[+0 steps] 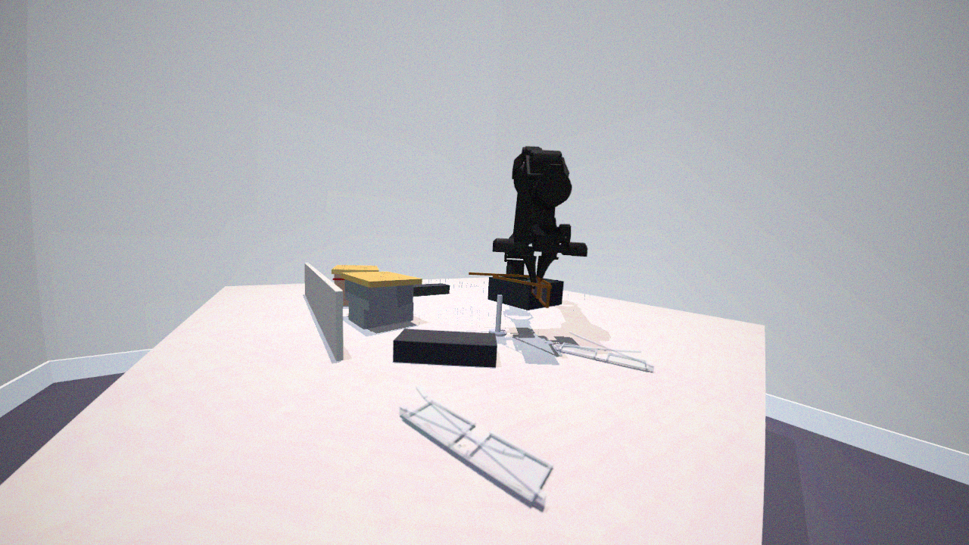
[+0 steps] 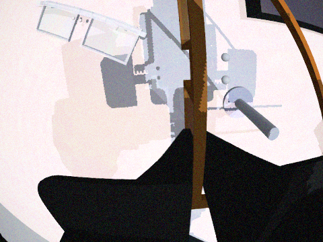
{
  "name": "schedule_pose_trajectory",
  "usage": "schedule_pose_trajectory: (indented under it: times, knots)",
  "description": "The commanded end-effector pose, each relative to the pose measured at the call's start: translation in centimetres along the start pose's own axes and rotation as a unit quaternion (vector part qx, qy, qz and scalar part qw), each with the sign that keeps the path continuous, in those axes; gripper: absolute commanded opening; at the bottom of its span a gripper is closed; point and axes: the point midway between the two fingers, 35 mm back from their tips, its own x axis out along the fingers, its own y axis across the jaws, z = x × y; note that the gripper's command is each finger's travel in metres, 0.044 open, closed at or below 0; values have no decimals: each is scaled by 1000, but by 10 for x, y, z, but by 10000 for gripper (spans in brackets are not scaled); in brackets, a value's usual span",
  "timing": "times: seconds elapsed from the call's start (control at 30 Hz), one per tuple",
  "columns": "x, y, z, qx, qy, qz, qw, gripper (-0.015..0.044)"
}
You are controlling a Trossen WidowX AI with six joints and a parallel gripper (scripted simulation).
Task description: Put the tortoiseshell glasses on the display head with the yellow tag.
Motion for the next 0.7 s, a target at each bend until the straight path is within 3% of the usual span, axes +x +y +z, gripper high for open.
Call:
schedule_pose_trajectory:
  times: [0.0, 0.2, 0.67]
  knots:
    - [-15, 0, 0, 3, -8, -2, 1000, 0]
    - [-15, -3, -5, 35, -8, -2, 999, 0]
    - [-13, -18, -41, 261, -6, -1, 965, 0]
